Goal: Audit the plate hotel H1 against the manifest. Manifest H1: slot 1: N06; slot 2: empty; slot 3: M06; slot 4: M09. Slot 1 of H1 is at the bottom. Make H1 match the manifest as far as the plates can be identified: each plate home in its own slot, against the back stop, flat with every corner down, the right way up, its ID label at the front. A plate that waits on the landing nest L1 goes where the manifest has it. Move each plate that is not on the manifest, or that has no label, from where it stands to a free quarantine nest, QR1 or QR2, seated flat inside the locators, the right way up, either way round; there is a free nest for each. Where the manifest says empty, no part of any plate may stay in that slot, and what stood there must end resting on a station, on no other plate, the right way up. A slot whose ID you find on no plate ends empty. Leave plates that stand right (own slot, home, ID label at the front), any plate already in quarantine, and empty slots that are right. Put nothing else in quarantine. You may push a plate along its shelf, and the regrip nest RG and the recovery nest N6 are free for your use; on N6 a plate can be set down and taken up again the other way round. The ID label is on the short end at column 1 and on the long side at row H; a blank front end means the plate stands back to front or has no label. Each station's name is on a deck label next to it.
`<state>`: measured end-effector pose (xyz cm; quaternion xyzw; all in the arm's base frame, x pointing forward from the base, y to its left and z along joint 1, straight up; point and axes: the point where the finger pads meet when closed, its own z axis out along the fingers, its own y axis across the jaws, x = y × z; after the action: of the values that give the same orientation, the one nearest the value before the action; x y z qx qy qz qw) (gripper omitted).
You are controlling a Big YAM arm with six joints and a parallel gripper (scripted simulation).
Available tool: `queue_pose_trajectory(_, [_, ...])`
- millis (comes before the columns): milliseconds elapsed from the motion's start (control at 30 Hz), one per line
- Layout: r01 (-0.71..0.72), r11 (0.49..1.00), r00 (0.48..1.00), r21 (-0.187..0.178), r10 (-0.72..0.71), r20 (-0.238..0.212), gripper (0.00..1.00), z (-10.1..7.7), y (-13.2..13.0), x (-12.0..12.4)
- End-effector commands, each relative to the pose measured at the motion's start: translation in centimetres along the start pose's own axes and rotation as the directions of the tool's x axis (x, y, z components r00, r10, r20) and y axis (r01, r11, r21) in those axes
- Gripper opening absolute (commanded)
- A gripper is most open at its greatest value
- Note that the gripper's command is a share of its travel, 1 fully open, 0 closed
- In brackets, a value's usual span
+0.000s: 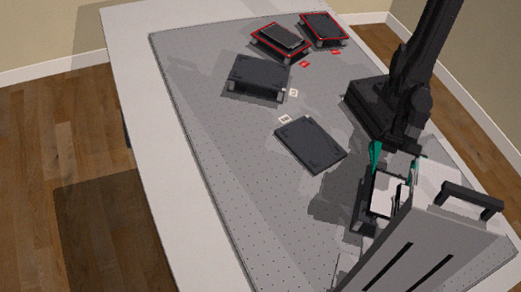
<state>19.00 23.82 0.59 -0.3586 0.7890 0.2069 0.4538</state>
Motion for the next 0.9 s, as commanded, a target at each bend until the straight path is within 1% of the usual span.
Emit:
queue_pose_trajectory(0, [-0.008,1.0,1.0,-0.007,0.008,0.016,1.0,-1.2,0.3,-1.7])
queue_pose_trajectory(133, [-0.008,1.0,1.0,-0.007,0.008,0.016,1.0,-1.6,0.3,-2.2])
queue_pose_trajectory(300, [-0.012,1.0,0.998,-0.01,0.012,0.058,1.0,-1.3,0.5,-5.4])
queue_pose_trajectory(833, [-0.013,1.0,0.997,-0.006,0.014,0.071,1.0,-3.0,0.4,-8.3])
queue_pose_trajectory(867, [-0.013,1.0,0.998,-0.006,0.013,0.065,1.0,-3.2,0.3,-8.1])
